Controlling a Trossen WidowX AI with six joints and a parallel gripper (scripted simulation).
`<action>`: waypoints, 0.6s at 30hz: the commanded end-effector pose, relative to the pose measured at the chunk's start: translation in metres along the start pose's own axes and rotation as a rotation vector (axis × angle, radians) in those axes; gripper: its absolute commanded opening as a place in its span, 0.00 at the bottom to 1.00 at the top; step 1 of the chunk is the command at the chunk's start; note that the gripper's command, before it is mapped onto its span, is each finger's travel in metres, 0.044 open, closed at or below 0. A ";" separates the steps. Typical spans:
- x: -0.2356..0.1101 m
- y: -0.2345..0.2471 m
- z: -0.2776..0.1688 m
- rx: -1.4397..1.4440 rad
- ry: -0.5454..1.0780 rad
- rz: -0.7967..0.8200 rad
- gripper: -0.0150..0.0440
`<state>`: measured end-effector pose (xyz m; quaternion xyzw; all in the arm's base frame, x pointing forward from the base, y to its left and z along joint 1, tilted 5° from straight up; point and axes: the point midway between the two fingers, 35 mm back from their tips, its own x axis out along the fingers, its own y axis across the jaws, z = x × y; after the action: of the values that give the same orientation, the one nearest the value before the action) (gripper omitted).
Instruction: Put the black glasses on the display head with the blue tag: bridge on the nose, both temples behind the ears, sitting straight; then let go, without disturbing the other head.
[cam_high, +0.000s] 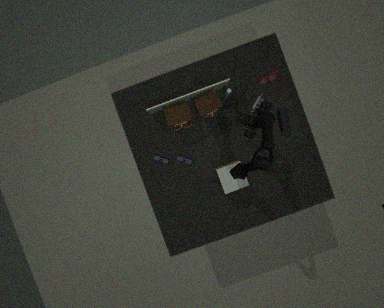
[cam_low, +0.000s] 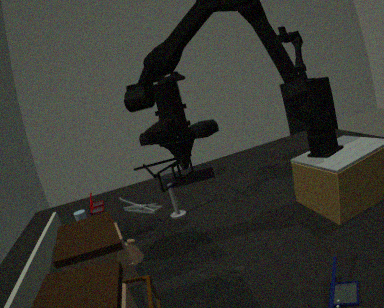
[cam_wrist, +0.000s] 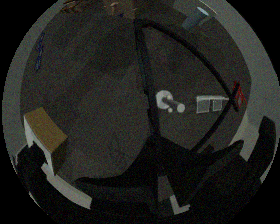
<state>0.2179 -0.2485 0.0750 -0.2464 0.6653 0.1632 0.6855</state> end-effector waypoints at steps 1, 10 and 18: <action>0.023 0.001 -0.001 -0.004 -0.002 0.013 0.25; 0.054 0.004 -0.001 -0.004 -0.002 0.013 0.25; 0.054 0.007 0.004 -0.004 -0.003 0.014 0.25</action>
<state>0.2192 -0.2504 0.0217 -0.2443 0.6669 0.1688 0.6834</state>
